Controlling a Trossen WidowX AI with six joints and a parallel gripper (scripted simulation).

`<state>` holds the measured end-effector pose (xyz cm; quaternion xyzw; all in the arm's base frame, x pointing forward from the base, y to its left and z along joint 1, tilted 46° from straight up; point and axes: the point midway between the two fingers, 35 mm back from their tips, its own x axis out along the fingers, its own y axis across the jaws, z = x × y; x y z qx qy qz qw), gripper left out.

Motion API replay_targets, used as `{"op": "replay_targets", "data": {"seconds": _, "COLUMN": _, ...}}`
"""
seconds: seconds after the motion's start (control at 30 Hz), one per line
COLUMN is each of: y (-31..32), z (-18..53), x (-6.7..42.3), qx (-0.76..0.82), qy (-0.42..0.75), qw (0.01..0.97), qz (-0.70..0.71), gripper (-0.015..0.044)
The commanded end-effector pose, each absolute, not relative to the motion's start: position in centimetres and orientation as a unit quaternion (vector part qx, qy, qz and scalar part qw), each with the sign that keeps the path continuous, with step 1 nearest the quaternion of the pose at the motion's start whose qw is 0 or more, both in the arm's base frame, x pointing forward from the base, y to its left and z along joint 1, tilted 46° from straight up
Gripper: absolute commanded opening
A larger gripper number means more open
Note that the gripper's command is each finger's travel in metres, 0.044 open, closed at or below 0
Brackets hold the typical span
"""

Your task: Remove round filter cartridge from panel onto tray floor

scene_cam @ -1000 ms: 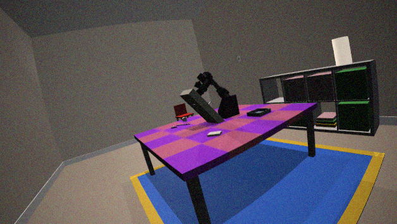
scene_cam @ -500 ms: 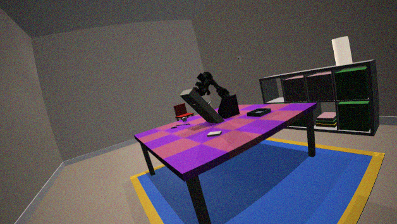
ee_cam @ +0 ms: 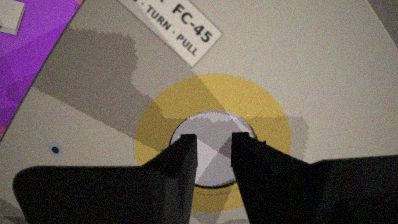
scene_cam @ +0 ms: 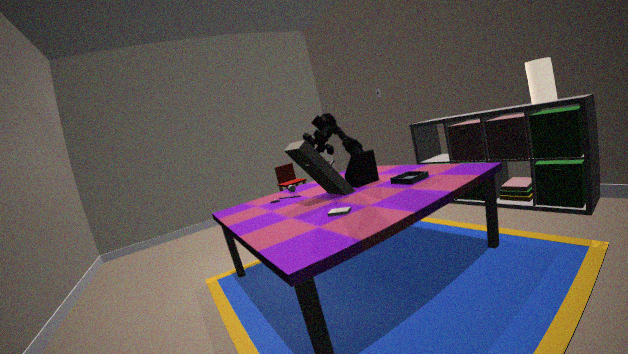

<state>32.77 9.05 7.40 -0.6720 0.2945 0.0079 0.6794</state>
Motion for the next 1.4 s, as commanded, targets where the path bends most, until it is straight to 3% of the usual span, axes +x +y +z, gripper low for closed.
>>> {"op": "replay_targets", "data": {"seconds": 0.0, "y": 8.57, "z": 7.10, "x": 33.05, "qx": -0.713, "qy": 0.300, "qw": 0.633, "qz": 0.026, "gripper": 0.0000}}
{"op": "replay_targets", "data": {"seconds": 1.37, "y": 8.51, "z": 7.05, "x": 33.15, "qx": -0.700, "qy": 0.300, "qw": 0.647, "qz": 0.020, "gripper": 0.0000}}
